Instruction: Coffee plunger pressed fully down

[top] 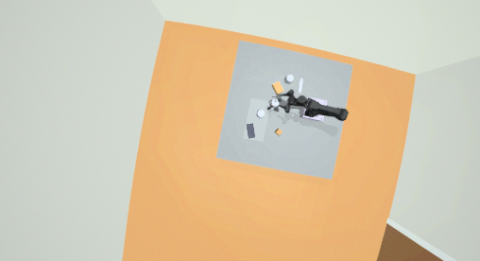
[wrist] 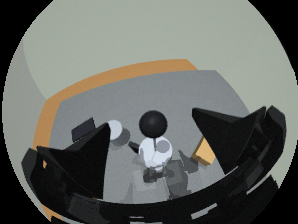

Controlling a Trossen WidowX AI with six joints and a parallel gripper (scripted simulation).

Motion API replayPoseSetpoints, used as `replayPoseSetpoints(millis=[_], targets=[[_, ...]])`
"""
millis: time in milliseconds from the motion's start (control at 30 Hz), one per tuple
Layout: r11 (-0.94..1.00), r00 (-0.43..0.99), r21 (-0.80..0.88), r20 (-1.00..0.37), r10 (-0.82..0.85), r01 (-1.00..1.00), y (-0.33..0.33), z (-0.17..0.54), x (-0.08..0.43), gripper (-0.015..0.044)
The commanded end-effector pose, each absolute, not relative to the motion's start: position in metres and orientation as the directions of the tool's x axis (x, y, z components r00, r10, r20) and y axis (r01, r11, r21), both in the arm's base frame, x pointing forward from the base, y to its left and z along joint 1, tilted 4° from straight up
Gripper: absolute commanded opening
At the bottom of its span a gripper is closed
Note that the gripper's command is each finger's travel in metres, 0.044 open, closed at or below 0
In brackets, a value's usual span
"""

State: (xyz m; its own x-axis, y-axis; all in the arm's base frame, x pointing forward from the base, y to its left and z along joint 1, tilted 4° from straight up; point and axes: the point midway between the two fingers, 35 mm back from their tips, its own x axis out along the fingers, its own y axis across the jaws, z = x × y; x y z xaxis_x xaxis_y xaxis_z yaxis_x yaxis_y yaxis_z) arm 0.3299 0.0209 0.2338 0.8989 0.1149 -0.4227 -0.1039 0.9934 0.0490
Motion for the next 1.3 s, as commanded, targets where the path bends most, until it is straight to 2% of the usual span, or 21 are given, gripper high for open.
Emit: replayPoseSetpoints(millis=[0, 400, 1267], targets=[[0.994, 0.897, 0.050, -0.428, 0.109, -0.097, 0.021, 0.230, 0.335, 0.0440], [0.994, 0.897, 0.050, -0.428, 0.109, -0.097, 0.021, 0.230, 0.335, 0.0125], [0.994, 0.897, 0.051, -0.428, 0.109, -0.097, 0.022, 0.206, 0.341, 0.0117]])
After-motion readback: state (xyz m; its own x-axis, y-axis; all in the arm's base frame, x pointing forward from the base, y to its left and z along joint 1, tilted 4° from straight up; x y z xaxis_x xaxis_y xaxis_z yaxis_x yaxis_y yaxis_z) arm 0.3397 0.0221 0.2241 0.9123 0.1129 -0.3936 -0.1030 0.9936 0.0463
